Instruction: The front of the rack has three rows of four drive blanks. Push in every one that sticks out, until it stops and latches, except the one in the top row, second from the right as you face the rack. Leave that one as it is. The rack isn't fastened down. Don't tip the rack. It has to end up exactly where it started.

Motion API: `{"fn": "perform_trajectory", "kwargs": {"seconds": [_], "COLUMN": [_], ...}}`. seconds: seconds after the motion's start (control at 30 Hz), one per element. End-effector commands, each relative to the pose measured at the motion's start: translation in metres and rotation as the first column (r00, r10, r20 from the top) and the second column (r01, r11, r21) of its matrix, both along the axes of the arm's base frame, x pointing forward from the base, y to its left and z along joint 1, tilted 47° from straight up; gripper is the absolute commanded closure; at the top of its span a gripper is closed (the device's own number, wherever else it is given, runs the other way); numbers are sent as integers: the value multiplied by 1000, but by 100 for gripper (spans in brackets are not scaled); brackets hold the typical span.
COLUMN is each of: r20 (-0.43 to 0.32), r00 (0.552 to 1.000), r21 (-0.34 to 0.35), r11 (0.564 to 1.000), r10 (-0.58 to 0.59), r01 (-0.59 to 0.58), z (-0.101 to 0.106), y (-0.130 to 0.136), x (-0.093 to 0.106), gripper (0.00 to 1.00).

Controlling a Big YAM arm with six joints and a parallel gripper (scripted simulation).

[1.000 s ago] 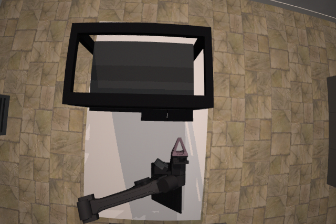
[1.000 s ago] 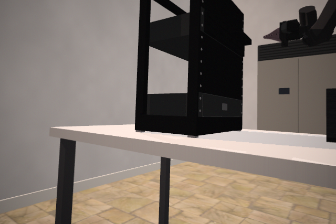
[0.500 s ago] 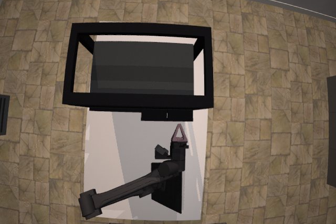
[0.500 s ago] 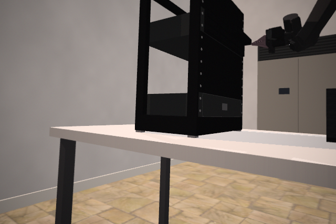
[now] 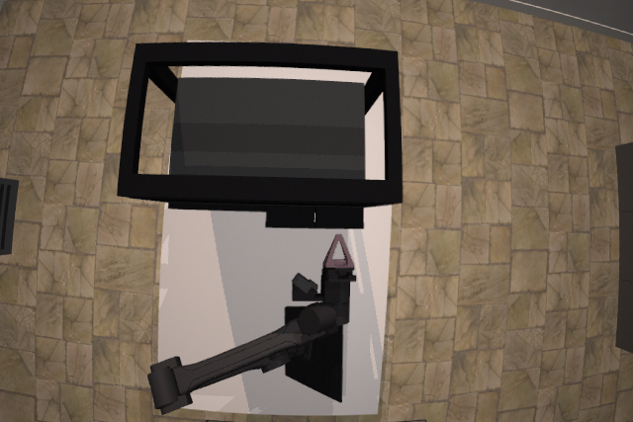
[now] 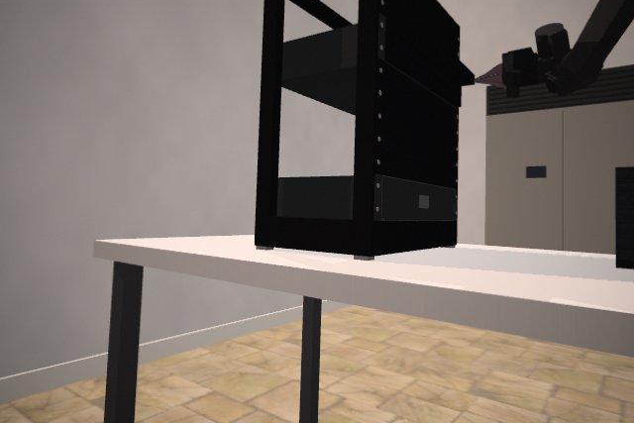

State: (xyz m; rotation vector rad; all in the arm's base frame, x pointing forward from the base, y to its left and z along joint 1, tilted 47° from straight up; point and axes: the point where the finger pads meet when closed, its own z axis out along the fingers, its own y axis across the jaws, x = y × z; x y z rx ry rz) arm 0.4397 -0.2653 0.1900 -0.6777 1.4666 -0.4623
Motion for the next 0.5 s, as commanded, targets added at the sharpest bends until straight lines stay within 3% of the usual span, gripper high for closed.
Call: {"fn": "perform_trajectory", "kwargs": {"seconds": [0.0, 0.47], "r20": [46, 41], "r00": [999, 999], "r21": [-50, -45], "r11": [999, 999], "r10": [-5, -6], "r01": [7, 8], "z": [26, 28], "y": [-20, -21], "x": [18, 17], "gripper": [100, 100]}}
